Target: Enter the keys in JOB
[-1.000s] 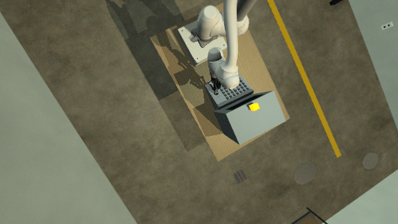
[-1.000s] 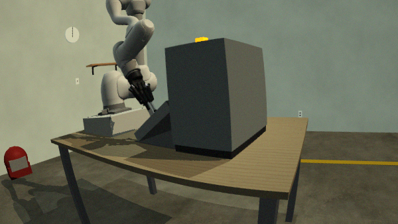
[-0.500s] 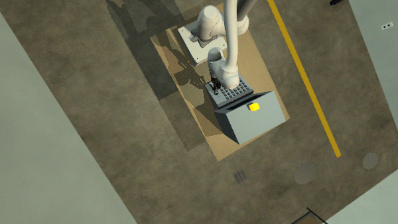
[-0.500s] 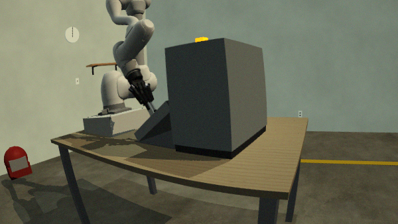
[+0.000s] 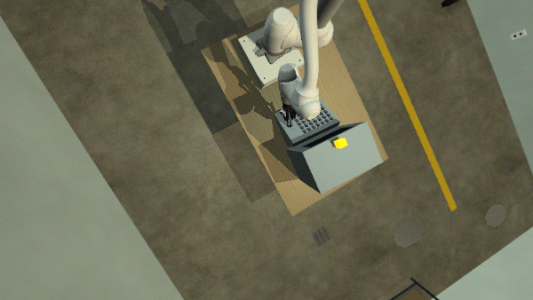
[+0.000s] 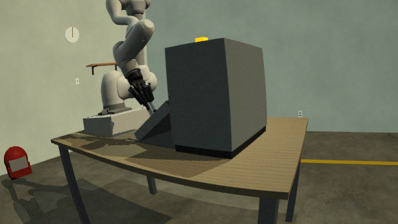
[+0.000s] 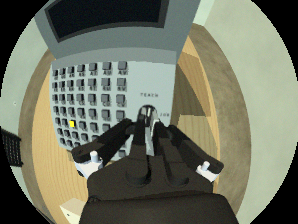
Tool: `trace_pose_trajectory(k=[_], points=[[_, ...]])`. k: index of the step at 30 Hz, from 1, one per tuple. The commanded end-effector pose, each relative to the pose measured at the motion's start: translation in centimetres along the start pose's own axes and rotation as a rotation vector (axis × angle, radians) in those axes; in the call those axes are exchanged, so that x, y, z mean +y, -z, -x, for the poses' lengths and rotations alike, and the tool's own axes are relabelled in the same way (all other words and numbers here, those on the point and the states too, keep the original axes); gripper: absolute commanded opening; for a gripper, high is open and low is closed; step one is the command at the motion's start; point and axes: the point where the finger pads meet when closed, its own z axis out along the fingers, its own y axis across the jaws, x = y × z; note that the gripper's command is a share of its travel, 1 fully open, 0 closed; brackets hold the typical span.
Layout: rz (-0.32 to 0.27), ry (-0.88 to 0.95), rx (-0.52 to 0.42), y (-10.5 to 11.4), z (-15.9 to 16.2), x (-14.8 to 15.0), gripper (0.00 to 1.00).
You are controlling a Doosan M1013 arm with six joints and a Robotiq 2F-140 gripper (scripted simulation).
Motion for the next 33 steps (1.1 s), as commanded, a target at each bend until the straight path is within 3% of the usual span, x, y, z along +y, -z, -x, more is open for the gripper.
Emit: trace_pose_trajectory(k=[1, 20, 33], points=[[0.000, -0.046, 0.000, 0.00, -0.01, 0.00, 0.00], [0.000, -0.422, 0.000, 0.00, -0.01, 0.00, 0.00], [0.000, -0.855, 0.000, 0.00, -0.01, 0.00, 0.00]])
